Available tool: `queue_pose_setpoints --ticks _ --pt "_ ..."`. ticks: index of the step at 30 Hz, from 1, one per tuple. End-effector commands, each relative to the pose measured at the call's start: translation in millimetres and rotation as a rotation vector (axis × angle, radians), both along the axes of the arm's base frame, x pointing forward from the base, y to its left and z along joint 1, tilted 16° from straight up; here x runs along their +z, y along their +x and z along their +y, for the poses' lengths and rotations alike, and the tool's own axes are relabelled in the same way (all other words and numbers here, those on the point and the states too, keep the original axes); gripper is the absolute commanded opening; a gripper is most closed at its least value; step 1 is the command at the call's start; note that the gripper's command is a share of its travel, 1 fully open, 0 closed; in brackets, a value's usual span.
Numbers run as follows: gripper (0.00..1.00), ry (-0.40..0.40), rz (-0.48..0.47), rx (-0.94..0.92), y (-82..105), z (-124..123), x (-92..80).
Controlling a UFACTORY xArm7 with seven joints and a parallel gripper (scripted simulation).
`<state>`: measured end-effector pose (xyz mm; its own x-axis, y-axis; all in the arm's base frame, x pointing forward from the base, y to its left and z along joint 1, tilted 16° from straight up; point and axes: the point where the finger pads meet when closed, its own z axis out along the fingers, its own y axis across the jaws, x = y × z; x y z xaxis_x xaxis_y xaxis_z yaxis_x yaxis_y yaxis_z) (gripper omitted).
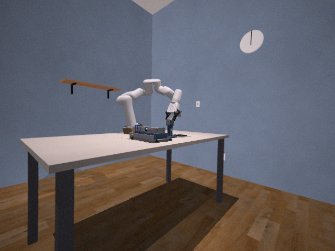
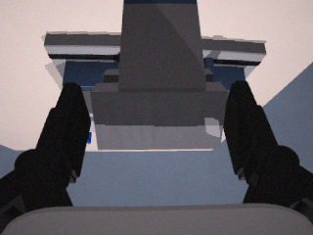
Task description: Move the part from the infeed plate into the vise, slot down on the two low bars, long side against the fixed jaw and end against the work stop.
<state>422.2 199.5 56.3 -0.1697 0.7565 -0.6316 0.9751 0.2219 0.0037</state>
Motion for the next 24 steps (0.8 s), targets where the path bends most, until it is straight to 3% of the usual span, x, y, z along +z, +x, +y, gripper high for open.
queue_pose_setpoints --ticks 1,24 --pt "0.89 0.053 0.008 0.002 1.1 0.4 2.1" --pt "0.89 0.329 0.071 0.003 1.7 -2.4 3.6"
